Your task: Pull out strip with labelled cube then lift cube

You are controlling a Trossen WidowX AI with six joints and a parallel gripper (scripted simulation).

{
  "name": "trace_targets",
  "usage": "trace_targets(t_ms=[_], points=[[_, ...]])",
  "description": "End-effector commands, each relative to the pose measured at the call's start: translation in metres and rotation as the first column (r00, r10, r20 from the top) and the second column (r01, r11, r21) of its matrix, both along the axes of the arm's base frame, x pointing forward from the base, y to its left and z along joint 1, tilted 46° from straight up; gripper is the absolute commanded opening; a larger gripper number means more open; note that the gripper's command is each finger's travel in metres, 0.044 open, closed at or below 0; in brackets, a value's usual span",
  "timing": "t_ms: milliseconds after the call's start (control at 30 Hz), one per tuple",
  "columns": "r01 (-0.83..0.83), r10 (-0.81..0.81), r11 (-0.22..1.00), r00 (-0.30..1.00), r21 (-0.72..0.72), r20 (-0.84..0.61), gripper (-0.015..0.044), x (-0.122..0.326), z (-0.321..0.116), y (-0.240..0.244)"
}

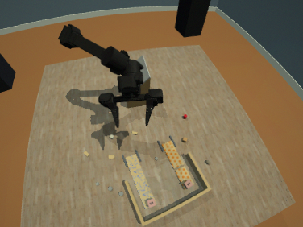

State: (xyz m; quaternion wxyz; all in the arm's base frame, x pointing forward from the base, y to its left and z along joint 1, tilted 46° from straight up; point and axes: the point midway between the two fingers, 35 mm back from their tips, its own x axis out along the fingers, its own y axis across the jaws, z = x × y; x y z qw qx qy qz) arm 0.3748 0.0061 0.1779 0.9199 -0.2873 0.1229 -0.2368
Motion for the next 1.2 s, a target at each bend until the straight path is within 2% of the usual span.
trace_targets(t_ms=[0, 133, 200, 433, 667, 933, 1167], points=[[0.008, -0.010, 1.000, 0.985, -0.010, -0.171, 0.0400, -0.015, -0.066, -0.010], [0.027, -0.032, 0.999, 0.940, -0.018, -0.340, 0.0400, -0.043, -0.126, -0.023], [0.034, -0.040, 0.999, 0.920, -0.021, -0.391, 0.0400, -0.054, -0.143, -0.027], [0.035, -0.041, 0.999, 0.917, -0.022, -0.397, 0.0400, -0.055, -0.145, -0.028], [0.147, -0.122, 0.989, 0.869, 0.015, -0.480, 0.0216, -0.025, -0.158, -0.050], [0.331, -0.273, 0.942, 0.669, -0.052, -0.691, 0.0006, 0.007, -0.169, -0.102], [0.455, -0.354, 0.880, 0.431, -0.139, -0.830, 0.0000, 0.010, -0.162, -0.153]])
